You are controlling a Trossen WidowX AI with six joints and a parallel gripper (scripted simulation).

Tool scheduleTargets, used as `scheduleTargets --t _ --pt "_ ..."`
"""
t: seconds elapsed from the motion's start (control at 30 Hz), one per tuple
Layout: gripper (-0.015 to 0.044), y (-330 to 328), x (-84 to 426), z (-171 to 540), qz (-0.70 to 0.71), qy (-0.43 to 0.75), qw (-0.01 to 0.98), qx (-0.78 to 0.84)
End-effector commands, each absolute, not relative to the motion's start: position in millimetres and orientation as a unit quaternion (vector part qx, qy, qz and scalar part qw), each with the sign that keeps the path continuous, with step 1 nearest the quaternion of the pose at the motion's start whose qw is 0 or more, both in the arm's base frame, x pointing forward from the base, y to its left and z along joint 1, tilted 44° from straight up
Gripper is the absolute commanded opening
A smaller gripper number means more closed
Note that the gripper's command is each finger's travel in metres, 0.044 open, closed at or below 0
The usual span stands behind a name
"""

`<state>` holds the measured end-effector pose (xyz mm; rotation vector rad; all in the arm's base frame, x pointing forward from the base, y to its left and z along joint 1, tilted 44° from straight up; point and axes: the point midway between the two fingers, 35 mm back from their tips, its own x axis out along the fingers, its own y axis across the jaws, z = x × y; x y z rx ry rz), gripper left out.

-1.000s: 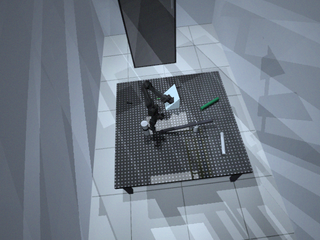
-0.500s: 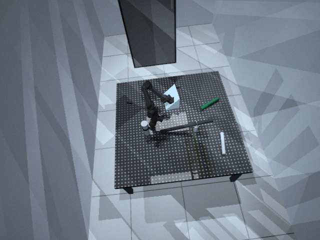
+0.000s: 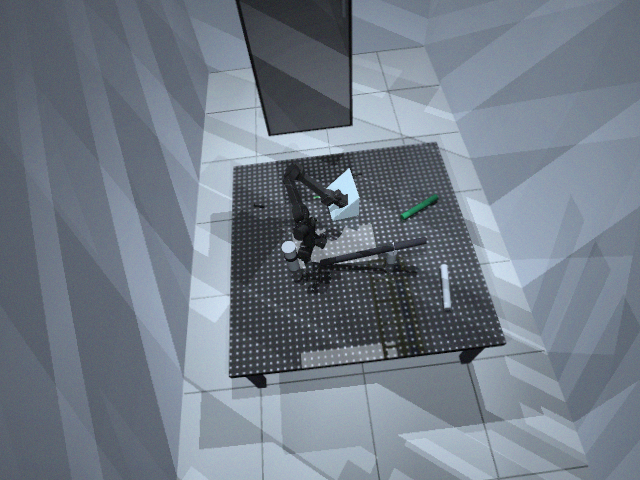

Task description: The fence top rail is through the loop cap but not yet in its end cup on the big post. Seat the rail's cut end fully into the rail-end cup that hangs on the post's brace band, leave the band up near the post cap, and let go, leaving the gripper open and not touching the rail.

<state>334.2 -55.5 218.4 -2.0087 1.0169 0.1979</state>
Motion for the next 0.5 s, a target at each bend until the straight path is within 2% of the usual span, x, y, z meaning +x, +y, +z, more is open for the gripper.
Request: scheduleTargets --t 0.0,0.43,0.47 --pt "0.0440 -59 339 212 0.084 0.406 0.424 -0.805" --pt "0.0440 -71 349 204 0.082 0.405 0.423 -0.806" --pt "0.0414 -71 349 204 0.082 0.405 0.423 -0.806"
